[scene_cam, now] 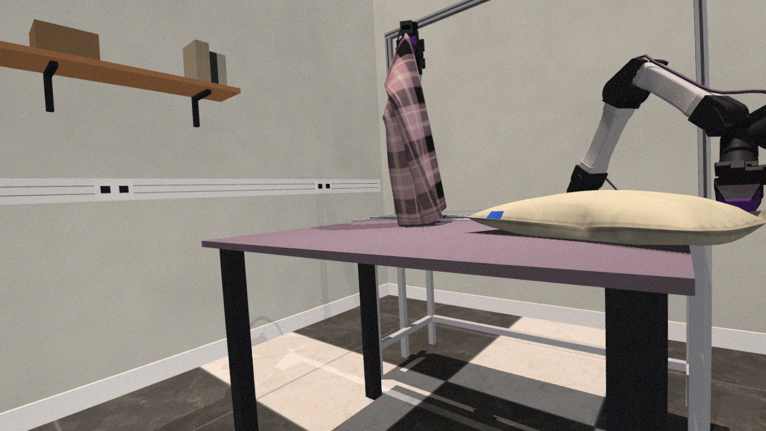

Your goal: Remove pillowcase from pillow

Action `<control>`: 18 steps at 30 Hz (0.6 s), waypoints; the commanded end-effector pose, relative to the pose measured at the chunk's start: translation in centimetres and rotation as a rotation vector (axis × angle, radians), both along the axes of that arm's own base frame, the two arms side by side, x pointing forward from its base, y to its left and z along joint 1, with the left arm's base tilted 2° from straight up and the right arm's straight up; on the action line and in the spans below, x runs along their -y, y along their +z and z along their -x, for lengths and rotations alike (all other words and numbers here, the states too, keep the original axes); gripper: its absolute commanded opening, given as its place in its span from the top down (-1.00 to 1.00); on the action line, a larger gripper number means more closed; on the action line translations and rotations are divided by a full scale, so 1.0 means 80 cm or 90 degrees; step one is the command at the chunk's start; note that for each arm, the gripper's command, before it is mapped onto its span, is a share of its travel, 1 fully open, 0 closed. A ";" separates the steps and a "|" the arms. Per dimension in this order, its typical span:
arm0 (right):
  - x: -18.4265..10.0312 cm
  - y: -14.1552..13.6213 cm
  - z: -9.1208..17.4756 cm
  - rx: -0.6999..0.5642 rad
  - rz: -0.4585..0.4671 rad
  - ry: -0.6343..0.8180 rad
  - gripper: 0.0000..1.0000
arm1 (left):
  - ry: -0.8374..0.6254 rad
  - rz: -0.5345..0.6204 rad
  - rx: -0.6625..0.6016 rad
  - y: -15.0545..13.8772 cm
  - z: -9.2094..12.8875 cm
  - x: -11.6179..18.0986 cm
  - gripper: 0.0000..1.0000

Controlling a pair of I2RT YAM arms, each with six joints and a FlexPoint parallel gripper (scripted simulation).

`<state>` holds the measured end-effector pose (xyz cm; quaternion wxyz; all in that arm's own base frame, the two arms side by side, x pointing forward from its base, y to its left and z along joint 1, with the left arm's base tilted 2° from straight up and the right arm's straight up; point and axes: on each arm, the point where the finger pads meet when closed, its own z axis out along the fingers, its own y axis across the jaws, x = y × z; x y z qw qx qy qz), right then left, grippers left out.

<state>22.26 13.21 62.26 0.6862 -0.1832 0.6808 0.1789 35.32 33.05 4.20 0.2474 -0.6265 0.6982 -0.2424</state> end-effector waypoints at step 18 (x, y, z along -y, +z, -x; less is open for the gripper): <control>0.003 0.009 0.003 0.012 -0.015 -0.003 1.00 | -0.007 0.008 -0.005 -0.014 0.000 0.006 0.89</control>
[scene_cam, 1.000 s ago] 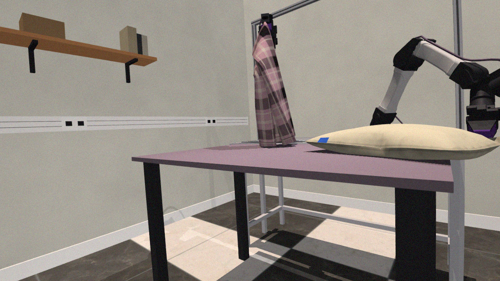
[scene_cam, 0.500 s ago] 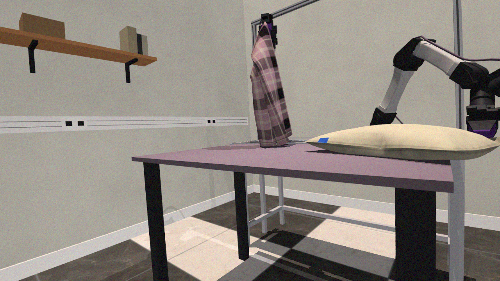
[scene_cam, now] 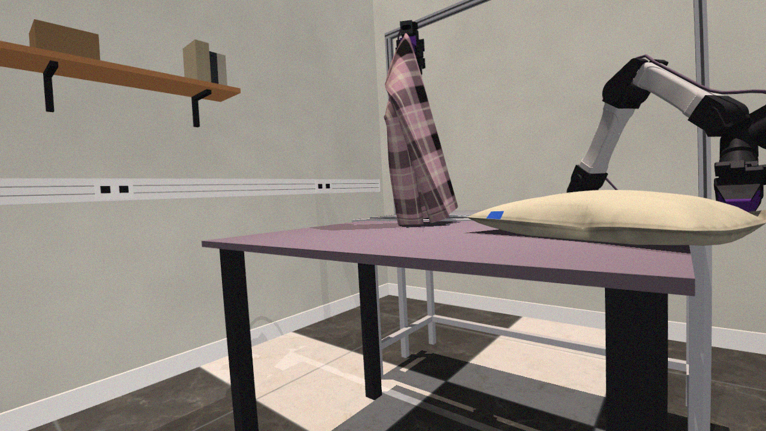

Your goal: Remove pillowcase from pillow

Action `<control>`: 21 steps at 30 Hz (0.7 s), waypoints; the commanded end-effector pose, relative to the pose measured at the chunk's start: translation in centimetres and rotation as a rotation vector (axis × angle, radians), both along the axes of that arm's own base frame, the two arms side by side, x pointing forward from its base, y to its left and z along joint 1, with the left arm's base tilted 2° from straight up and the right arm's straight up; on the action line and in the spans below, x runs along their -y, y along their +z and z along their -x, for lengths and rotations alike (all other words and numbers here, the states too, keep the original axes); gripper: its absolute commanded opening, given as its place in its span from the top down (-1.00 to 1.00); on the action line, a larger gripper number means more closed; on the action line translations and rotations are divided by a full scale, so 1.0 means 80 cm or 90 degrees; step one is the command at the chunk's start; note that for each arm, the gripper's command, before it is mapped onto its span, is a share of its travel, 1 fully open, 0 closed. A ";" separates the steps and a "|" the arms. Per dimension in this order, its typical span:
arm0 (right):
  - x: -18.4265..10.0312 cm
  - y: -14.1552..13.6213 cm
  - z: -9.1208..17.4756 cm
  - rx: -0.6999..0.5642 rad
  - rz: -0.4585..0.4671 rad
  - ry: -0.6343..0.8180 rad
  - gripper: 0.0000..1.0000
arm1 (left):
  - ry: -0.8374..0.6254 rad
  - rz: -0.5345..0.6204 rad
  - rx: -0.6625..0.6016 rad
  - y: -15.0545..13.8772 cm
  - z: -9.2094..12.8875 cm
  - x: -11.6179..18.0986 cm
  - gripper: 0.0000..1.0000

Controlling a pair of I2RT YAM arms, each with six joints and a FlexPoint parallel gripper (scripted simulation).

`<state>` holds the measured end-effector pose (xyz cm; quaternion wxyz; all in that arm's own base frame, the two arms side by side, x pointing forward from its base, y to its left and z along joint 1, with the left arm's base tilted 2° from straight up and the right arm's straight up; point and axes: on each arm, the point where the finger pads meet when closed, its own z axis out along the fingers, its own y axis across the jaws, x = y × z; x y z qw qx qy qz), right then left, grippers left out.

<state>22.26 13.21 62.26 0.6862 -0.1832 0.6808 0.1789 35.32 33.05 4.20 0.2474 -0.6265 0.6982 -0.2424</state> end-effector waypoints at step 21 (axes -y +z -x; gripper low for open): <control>0.003 0.009 0.003 0.013 -0.013 -0.002 1.00 | -0.007 0.008 -0.005 -0.014 0.000 0.006 0.86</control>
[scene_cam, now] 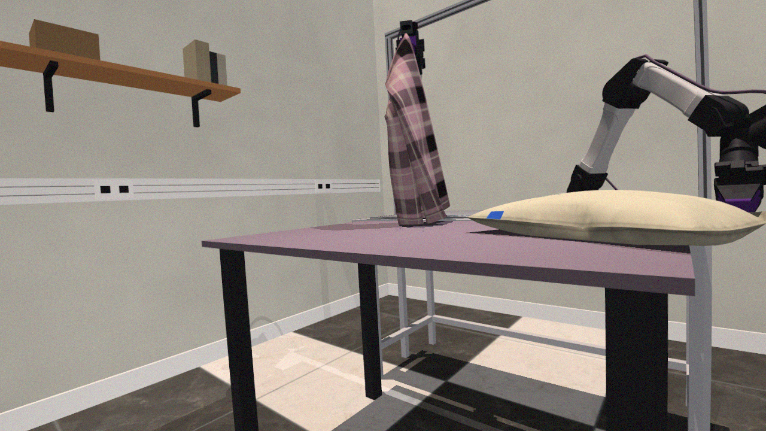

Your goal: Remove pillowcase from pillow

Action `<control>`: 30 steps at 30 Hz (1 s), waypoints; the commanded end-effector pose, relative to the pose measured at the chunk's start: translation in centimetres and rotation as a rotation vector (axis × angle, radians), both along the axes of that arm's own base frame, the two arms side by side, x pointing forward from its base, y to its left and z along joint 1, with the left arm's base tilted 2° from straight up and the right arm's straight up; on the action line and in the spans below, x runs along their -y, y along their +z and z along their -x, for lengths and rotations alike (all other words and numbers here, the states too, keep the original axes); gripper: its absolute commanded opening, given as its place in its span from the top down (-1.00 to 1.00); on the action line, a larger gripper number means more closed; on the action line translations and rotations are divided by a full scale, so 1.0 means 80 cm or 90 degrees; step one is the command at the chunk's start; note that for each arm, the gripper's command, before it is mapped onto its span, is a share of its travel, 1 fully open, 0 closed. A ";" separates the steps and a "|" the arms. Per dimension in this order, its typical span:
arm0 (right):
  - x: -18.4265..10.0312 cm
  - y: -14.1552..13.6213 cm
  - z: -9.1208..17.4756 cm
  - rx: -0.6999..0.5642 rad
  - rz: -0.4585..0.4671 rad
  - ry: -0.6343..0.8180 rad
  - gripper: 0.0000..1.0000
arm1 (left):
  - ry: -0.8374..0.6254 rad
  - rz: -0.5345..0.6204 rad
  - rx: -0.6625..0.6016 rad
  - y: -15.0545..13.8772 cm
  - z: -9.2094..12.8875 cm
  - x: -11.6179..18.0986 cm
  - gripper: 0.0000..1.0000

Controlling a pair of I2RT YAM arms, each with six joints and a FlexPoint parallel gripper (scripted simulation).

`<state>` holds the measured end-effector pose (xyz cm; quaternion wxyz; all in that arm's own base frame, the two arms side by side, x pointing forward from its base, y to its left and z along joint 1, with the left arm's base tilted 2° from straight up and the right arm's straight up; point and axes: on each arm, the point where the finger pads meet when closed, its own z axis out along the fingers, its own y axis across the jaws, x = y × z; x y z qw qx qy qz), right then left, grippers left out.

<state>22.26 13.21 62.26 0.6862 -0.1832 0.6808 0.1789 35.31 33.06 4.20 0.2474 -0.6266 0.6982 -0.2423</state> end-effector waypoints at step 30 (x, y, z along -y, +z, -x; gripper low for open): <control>0.003 0.009 0.003 0.012 -0.015 -0.003 1.00 | -0.008 -0.031 0.023 0.041 -0.009 -0.005 -0.20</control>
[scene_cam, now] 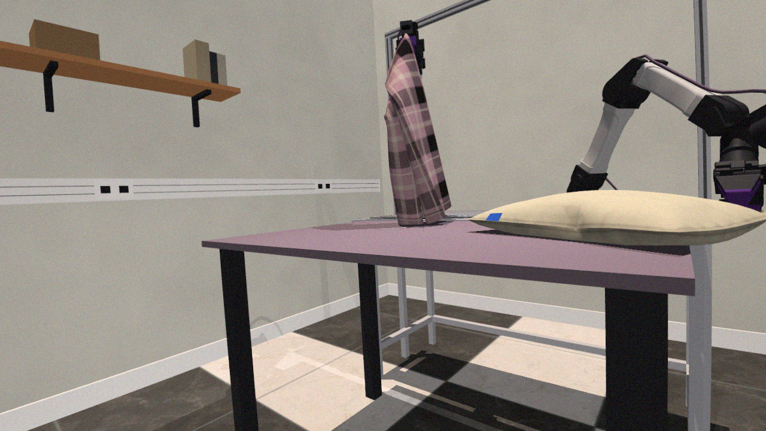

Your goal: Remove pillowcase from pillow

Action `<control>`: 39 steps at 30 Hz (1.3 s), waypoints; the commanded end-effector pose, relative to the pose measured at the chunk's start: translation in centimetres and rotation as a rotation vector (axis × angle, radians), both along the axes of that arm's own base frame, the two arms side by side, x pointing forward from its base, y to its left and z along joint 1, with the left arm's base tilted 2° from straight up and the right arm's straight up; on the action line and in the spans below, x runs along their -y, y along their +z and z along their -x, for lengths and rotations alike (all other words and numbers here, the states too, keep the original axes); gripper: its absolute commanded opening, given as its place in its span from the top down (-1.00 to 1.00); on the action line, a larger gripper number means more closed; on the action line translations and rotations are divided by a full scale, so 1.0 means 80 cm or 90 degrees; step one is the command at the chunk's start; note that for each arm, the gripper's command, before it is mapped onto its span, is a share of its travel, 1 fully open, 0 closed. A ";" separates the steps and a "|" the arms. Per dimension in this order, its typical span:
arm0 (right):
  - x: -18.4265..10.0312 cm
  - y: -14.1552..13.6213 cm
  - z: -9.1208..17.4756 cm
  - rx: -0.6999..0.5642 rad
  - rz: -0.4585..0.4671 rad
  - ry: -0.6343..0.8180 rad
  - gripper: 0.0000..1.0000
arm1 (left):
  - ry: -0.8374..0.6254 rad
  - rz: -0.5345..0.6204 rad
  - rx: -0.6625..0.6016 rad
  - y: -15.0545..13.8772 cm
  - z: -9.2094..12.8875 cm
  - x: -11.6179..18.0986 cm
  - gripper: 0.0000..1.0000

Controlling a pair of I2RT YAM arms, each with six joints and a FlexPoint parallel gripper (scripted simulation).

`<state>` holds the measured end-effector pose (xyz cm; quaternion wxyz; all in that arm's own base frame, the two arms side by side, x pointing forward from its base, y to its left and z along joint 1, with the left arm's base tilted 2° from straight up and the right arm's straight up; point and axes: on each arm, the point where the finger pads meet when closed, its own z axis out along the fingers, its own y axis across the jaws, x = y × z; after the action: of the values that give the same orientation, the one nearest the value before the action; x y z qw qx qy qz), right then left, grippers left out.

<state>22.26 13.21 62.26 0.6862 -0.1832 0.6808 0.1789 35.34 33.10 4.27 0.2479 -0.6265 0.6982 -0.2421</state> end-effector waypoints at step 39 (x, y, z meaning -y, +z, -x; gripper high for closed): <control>0.003 0.009 0.003 0.012 -0.015 -0.003 1.00 | -0.008 -0.015 0.011 0.130 0.000 0.004 -0.20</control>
<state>22.26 13.21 62.26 0.6862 -0.1832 0.6808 0.1789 35.46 33.26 13.00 0.2613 -0.6213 0.6989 -0.2392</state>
